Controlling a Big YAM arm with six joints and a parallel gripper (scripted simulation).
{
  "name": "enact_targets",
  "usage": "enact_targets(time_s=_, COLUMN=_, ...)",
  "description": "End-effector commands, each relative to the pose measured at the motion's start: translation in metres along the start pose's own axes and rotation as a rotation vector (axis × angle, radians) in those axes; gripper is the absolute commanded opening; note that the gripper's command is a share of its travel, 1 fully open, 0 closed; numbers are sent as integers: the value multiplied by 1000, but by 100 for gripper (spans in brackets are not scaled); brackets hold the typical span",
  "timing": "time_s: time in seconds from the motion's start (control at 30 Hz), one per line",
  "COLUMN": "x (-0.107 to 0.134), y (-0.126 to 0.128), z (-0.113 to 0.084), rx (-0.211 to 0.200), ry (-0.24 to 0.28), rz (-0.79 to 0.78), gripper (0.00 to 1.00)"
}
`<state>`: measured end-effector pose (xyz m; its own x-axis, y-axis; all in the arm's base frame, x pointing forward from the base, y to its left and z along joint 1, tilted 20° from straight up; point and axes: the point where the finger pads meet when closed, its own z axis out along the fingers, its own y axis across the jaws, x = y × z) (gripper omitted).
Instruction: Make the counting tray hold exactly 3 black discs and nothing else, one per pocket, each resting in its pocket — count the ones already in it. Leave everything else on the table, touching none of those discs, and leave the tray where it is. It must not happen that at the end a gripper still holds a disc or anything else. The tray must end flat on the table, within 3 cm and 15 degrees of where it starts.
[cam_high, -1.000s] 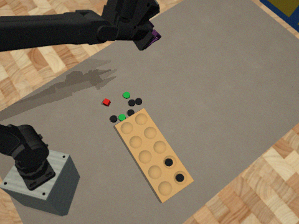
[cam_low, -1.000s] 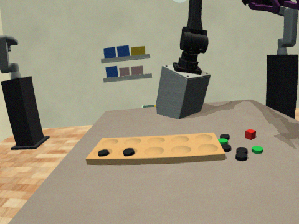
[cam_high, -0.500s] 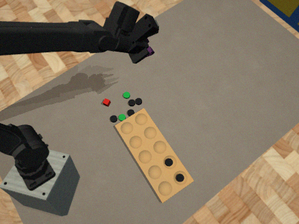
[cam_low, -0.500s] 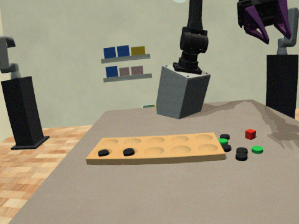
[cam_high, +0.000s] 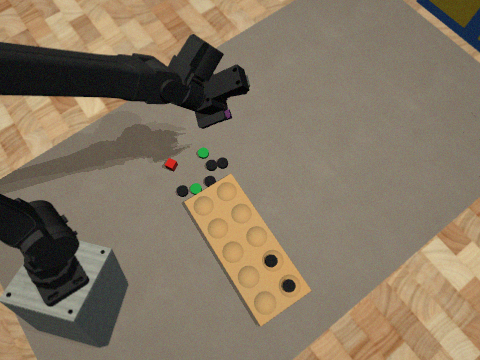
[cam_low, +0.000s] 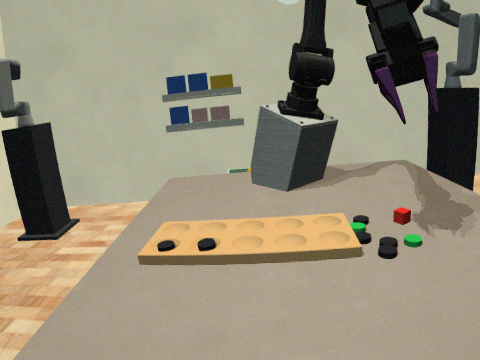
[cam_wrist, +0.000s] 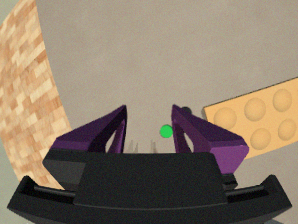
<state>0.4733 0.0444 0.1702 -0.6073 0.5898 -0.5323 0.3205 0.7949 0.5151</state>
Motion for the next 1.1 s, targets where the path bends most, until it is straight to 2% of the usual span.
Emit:
enact_targets(time_s=0.0, x=-26, y=18, z=-16, rx=-50, ry=-71, rz=32, gripper=45)
enact_targets(time_s=0.07, x=-25, y=17, z=-15, rx=-44, ry=-63, rz=33, gripper=45)
enact_targets(time_s=0.1, x=24, y=-9, z=7, rx=26, ry=61, rz=94, gripper=45)
enact_targets(time_s=0.2, x=20, y=-14, z=6, rx=33, ry=54, rz=103, gripper=45)
enact_targets(time_s=0.23, x=46, y=-23, z=12, rx=62, ry=112, rz=155, gripper=45)
enact_targets(time_s=0.33, x=40, y=-26, z=12, rx=60, ry=98, rz=163, gripper=45)
enact_targets(time_s=0.37, x=66, y=-36, z=15, rx=98, ry=158, rz=212, gripper=45)
enact_targets(time_s=0.5, x=64, y=-38, z=15, rx=100, ry=156, rz=216, gripper=45)
enact_targets(time_s=0.53, x=40, y=-26, z=6, rx=55, ry=93, rz=219, gripper=45)
enact_targets(time_s=0.6, x=37, y=-23, z=6, rx=50, ry=88, rz=217, gripper=45)
enact_targets(time_s=0.63, x=84, y=-48, z=17, rx=134, ry=199, rz=266, gripper=45)
enact_targets(time_s=0.7, x=83, y=-50, z=17, rx=136, ry=196, rz=270, gripper=45)
enact_targets(time_s=0.73, x=101, y=-59, z=18, rx=169, ry=235, rz=314, gripper=45)
enact_targets(time_s=0.8, x=99, y=-61, z=18, rx=172, ry=230, rz=321, gripper=45)
enact_targets(time_s=0.83, x=117, y=-69, z=18, rx=203, ry=266, rz=358, gripper=45)
enact_targets(time_s=0.87, x=115, y=-70, z=18, rx=205, ry=263, rz=363, gripper=45)
enact_targets(time_s=0.9, x=131, y=-78, z=17, rx=234, ry=294, rz=397, gripper=45)
enact_targets(time_s=0.93, x=130, y=-79, z=17, rx=236, ry=292, rz=401, gripper=45)
enact_targets(time_s=0.97, x=143, y=-85, z=16, rx=264, ry=317, rz=433, gripper=45)
enact_targets(time_s=1.07, x=141, y=-87, z=16, rx=266, ry=313, rz=438, gripper=45)
